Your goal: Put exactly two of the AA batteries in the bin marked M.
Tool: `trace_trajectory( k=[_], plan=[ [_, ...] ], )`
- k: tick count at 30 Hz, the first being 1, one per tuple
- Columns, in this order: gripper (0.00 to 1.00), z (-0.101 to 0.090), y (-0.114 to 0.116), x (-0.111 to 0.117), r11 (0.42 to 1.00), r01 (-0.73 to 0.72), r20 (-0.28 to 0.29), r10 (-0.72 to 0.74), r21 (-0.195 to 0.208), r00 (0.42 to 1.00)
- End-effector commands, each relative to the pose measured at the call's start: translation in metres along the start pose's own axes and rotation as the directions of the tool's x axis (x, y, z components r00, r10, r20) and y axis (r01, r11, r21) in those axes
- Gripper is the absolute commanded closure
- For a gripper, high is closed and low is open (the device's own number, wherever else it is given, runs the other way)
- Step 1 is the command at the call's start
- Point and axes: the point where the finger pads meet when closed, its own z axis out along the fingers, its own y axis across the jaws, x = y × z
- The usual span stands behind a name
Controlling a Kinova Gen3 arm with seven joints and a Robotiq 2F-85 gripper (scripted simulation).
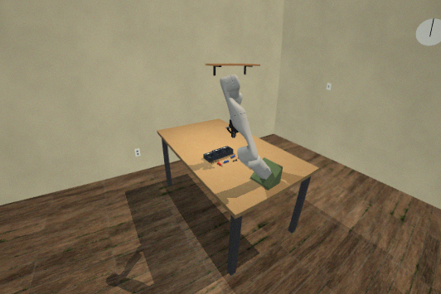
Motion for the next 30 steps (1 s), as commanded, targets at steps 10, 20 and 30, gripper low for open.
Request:
trace_trajectory(
  k=[10,20,30],
  plan=[
    [0.91,0.076,0.003,-0.045,0.896,-0.444,-0.029,0.444,0.012,0.895],
    [0.91,0.109,0.003,-0.069,0.573,-0.819,-0.02,0.819,0.025,0.573],
    [0.91,0.109,0.003,-0.069,0.209,-0.977,-0.009,0.978,0.03,0.209]
  ],
)
